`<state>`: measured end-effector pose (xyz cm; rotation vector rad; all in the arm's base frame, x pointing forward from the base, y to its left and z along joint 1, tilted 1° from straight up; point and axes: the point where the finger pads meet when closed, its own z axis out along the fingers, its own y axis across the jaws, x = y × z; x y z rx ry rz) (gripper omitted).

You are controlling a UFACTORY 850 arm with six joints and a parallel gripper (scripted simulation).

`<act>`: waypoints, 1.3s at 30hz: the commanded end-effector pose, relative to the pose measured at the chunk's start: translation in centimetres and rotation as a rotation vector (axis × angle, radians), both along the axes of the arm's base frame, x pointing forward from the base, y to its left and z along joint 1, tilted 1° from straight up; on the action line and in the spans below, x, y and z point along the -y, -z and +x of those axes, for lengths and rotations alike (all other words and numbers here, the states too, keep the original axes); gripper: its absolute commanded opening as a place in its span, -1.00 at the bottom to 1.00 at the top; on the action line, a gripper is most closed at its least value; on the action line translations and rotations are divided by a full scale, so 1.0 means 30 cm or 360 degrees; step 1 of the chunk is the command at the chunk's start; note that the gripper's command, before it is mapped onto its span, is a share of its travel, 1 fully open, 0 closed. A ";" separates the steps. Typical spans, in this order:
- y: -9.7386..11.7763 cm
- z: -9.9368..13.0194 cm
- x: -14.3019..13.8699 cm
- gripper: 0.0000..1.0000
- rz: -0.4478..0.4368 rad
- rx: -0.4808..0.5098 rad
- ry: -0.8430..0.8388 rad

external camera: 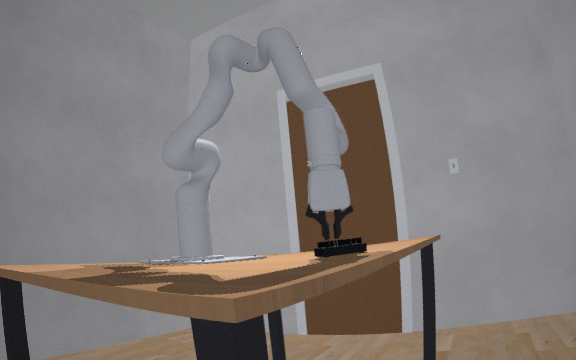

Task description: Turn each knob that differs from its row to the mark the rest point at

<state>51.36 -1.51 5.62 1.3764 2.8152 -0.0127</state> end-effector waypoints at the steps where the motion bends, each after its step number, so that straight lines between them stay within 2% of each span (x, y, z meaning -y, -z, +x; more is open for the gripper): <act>1: -0.002 0.003 0.000 -0.61 0.0000 0.0003 0.0000; 39: 0.014 0.003 0.000 -0.61 0.0000 0.0003 0.0000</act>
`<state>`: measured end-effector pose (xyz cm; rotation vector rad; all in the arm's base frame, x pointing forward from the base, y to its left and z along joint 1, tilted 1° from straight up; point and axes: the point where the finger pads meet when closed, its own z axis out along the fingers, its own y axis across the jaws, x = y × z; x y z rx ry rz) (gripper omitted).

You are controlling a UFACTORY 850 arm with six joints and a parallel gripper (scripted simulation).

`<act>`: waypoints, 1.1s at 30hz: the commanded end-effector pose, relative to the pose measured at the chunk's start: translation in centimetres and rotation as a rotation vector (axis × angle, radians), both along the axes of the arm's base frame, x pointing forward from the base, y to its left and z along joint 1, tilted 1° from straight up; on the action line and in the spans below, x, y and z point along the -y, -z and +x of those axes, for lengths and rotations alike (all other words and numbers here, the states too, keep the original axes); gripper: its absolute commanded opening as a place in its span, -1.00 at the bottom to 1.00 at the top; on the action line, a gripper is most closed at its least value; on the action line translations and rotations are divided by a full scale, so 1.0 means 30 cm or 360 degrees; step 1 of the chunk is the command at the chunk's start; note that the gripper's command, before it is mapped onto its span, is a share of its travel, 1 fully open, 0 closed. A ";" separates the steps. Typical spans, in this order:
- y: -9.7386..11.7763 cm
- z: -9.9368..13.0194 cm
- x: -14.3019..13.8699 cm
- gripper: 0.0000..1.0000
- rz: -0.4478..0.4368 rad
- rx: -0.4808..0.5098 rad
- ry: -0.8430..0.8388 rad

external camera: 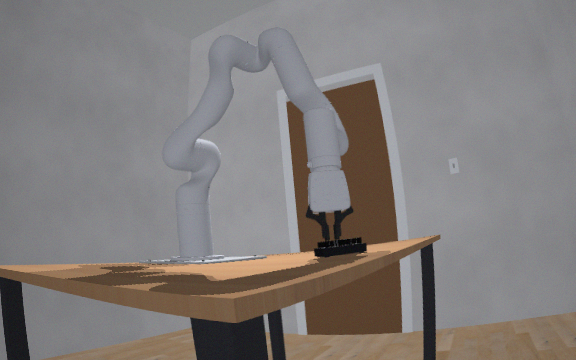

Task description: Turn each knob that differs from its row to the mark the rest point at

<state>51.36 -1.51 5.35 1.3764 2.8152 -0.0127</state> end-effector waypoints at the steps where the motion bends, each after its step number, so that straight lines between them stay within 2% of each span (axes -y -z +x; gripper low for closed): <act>1: 0.007 0.003 0.000 -0.61 0.0000 0.0003 0.0000; 33: 0.029 0.003 0.000 -0.61 0.0000 0.0003 0.0000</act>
